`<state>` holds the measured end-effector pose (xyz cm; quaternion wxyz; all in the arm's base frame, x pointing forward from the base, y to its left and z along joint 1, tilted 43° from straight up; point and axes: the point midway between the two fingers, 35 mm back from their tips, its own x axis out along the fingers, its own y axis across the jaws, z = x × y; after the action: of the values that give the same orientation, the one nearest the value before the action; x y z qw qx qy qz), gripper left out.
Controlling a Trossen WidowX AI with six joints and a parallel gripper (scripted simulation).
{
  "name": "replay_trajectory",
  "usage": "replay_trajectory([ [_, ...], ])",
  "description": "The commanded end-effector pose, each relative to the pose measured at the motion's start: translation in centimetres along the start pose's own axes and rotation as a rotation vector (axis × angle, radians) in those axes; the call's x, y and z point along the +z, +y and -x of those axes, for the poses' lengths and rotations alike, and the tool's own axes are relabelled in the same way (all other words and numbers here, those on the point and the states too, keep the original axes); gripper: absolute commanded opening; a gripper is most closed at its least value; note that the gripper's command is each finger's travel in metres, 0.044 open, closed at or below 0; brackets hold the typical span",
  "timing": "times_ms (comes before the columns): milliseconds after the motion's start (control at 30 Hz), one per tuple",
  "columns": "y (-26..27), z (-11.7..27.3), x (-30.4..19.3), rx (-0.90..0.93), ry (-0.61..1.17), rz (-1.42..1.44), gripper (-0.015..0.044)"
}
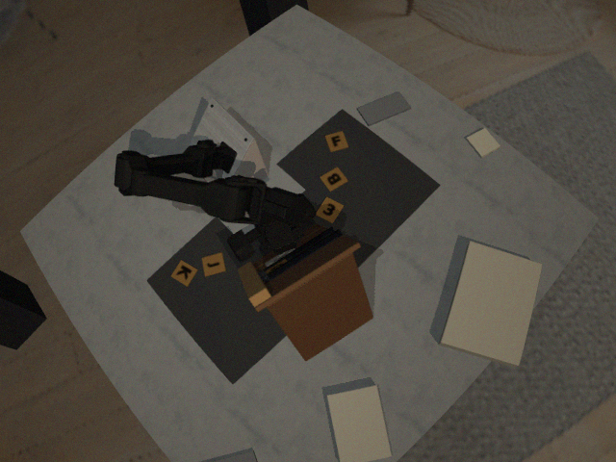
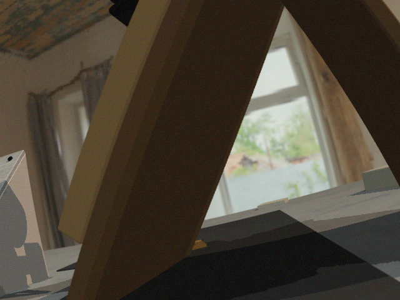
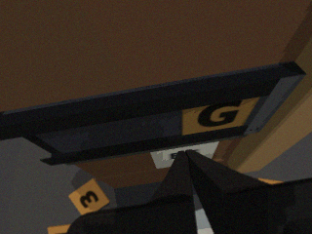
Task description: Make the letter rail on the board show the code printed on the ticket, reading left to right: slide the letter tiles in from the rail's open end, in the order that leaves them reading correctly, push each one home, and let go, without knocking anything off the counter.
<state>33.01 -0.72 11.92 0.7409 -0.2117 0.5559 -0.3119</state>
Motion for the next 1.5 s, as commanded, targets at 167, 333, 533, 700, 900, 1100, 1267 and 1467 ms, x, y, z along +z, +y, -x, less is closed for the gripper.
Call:
replay_trajectory([
  [167,0.6,5.9,-1.2,0.026,-0.168,0.619,0.0184],
  [333,0.7,10.7,-3.1,-0.023,-0.338,1.175,0.0315],
  [533,0.4,14.5,-5.4,-0.145,-0.506,1.696,0.044],
  [700,0.3,15.0,-5.8,-0.17,-0.53,1.77,0.044],
  [900,0.3,15.0,-5.8,-0.17,-0.53,1.77,0.044],
  [1100,0.3,15.0,-5.8,-0.17,-0.53,1.77,0.044],
  [1267,0.3,15.0,-5.8,-0.17,-0.53,1.77,0.044],
  [1467,0.4,14.9,-5.8,-0.167,-0.528,1.765,0.0414],
])
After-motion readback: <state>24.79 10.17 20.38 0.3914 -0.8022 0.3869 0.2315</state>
